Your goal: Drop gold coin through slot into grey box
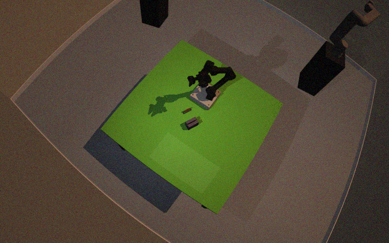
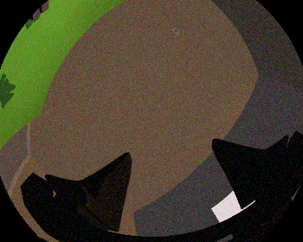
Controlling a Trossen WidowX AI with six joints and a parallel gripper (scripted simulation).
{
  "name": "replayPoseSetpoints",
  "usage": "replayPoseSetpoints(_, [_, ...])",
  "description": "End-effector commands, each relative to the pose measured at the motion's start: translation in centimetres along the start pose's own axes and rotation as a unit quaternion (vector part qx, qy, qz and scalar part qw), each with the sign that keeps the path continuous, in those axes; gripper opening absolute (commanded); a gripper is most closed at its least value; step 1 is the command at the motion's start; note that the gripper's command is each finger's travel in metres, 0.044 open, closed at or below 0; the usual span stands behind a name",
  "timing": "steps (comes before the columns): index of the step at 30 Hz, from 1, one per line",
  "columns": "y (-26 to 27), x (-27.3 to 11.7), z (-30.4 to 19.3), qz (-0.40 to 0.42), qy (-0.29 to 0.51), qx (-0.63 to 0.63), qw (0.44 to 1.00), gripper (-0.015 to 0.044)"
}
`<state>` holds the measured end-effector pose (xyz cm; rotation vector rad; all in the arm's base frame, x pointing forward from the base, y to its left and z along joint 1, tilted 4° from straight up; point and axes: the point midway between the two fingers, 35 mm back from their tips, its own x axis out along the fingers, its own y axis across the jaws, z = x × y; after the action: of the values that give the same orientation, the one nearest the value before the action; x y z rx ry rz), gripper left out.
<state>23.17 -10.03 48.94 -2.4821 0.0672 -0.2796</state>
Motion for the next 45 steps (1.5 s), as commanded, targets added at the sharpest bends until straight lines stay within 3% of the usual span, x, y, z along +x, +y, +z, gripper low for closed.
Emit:
replayPoseSetpoints(1, [0.2, 0.1, 0.1, 0.004, -0.002, 0.01, 1.0, 0.0374])
replayPoseSetpoints(5, [5.1, 2.0, 2.5, 0.087, -0.03, 0.208, 0.974, 0.0269])
replayPoseSetpoints(9, [10.6, 3.2, 6.3, 0.201, -0.036, 0.418, 0.885, 0.0164])
replayPoseSetpoints(16, [18.7, 2.4, 14.4, 0.41, 0.037, 0.672, 0.615, 0.0161])
replayPoseSetpoints(23, [23.3, -1.1, 21.0, 0.553, 0.179, 0.736, 0.346, 0.0161])
replayPoseSetpoints(31, [26.0, -7.6, 26.8, 0.638, 0.423, 0.64, 0.067, 0.0161])
replayPoseSetpoints(45, [26.6, -9.1, 27.5, 0.64, 0.447, 0.624, 0.049, 0.0161])
